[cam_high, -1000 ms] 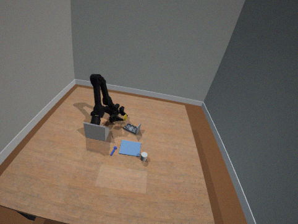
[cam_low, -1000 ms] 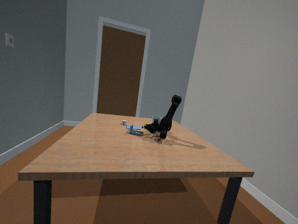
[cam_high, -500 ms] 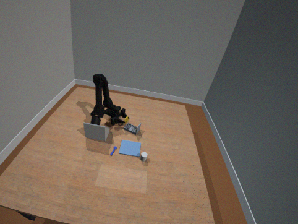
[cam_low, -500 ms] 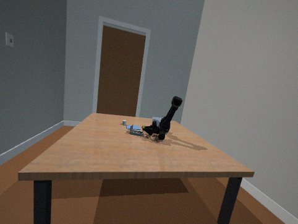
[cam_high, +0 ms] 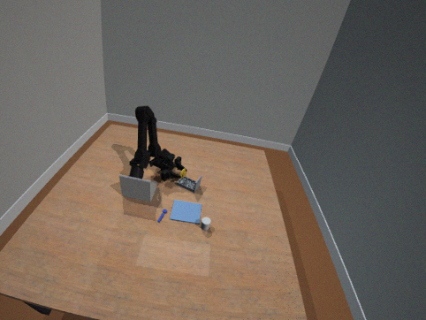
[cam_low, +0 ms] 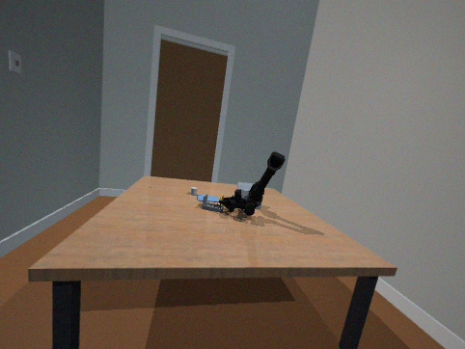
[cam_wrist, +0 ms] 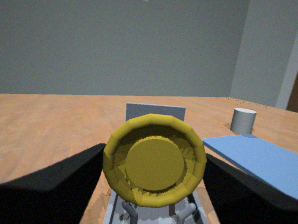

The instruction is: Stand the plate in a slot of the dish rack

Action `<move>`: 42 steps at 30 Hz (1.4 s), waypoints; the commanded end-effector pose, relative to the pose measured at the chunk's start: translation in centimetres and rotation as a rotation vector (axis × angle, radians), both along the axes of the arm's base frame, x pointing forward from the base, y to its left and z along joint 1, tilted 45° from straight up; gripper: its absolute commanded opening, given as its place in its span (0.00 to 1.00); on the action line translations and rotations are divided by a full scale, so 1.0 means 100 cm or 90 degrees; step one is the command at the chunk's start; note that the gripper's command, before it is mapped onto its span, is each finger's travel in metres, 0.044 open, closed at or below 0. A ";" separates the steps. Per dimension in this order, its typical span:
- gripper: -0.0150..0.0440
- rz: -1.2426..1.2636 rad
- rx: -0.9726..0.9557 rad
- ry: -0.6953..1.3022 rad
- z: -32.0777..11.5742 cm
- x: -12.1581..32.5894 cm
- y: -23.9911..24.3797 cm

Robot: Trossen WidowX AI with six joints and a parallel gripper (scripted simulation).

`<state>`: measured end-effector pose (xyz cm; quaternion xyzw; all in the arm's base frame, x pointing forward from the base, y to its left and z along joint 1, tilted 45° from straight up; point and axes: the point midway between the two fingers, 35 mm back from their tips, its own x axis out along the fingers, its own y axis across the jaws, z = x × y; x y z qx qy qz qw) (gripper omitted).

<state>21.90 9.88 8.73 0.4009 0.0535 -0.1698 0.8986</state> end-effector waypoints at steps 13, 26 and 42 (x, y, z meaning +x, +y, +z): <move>0.25 -0.001 0.005 -0.003 -0.008 0.011 -0.007; 0.25 0.001 0.001 0.002 -0.020 0.010 0.001; 0.70 0.000 0.005 -0.001 -0.019 0.010 0.002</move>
